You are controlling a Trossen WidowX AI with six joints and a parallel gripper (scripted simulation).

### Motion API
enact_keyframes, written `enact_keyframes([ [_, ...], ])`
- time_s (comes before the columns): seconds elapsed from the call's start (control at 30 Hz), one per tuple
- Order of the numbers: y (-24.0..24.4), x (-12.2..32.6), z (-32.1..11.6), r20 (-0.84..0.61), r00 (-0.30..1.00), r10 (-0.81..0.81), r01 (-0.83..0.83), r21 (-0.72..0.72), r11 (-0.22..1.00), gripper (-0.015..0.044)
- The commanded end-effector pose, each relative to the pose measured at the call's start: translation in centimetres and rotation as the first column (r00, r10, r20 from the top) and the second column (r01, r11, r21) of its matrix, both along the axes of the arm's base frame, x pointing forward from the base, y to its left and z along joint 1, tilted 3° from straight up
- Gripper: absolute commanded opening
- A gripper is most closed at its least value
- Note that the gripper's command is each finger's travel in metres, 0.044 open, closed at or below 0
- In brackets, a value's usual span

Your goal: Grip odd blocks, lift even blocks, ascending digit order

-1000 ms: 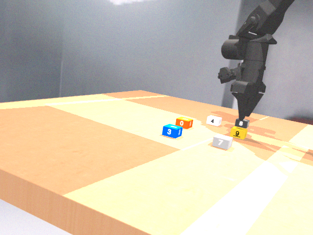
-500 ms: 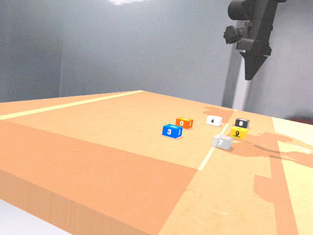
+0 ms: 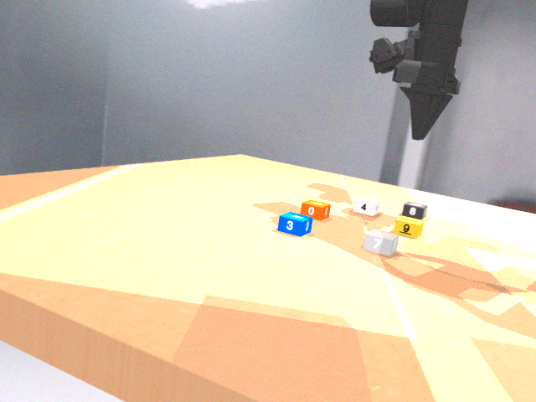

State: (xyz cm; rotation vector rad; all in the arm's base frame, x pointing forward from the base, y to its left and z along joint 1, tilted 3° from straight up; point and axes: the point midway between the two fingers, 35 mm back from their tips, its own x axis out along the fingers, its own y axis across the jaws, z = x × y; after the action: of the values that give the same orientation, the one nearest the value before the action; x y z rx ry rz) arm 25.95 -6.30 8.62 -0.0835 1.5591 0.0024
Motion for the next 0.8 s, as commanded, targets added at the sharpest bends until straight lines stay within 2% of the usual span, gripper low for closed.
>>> enact_keyframes([
  [0.0,4.0,-1.5,-0.3,-0.001,1.0,-0.001,0.001,0.003,1.0,0.012],
  [0.13,5.6,-2.3,-0.5,-0.002,1.0,-0.001,0.001,0.003,1.0,0.012],
  [0.2,5.6,-2.1,-1.6,-0.002,1.0,-0.001,0.001,0.003,1.0,0.0172],
  [0.37,5.3,-2.2,-8.3,-0.002,1.0,-0.001,0.001,0.003,1.0,0.0304],
  [0.5,5.2,-2.2,-8.6,-0.003,1.0,-0.001,0.001,0.003,1.0,0.04],
  [0.77,5.2,-2.1,-9.6,-0.003,1.0,-0.001,0.001,0.003,1.0,0.04],
])
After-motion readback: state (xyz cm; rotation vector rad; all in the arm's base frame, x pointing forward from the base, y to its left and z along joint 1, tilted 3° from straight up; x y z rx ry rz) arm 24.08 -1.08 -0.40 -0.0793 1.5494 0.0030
